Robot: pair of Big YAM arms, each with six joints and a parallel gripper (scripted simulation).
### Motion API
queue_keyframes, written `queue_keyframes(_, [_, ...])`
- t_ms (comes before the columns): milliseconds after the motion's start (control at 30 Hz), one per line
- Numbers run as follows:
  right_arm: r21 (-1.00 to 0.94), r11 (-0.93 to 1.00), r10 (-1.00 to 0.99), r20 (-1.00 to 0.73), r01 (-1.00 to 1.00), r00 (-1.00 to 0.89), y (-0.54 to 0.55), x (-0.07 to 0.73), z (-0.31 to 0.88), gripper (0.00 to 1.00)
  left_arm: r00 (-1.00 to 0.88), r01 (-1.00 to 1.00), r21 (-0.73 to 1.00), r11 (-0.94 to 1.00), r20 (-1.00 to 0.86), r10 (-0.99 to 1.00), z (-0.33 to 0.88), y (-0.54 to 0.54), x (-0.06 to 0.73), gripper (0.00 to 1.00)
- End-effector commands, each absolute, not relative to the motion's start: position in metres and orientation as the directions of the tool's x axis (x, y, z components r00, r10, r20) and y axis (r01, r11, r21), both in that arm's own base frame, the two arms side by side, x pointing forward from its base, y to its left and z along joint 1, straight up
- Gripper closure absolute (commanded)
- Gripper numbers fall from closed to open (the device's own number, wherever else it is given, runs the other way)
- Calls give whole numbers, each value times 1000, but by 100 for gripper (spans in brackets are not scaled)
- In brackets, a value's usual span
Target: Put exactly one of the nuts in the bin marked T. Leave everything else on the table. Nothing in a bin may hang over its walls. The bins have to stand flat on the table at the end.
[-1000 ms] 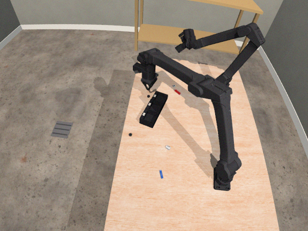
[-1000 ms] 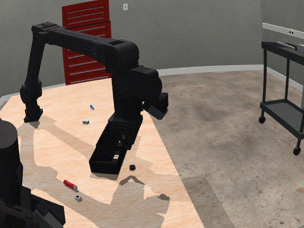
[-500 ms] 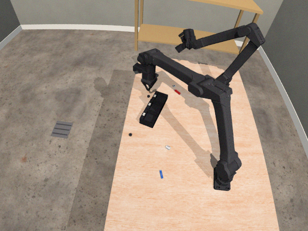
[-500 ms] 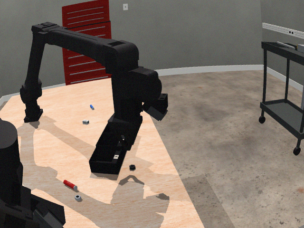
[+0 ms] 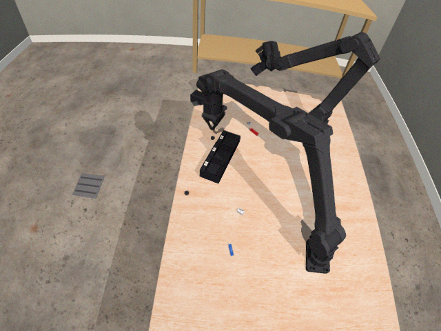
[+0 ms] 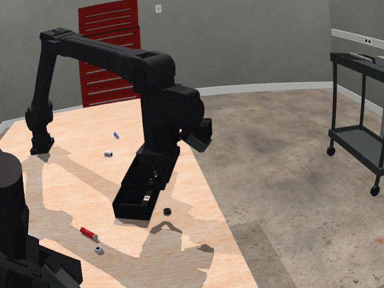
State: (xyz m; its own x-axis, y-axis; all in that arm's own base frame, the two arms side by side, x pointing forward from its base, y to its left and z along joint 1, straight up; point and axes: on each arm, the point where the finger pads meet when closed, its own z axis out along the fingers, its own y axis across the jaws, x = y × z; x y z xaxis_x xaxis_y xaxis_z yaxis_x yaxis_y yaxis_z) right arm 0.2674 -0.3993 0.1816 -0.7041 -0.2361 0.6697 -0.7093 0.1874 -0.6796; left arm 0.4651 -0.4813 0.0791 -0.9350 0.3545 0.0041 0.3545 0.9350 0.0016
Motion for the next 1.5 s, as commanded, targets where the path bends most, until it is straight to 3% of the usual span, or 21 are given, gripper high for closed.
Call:
queue_keyframes(0, [-686,193,-221,666,-701,-712,-404,263,186,0,-936,350,-20,937,-42,349,103,-493,479,70])
queue_keyframes(1467, [-686,193,-221,666,-701,-712,-404,263,186,0,-934,353,-35,935,-77,349,137,-497,487,70])
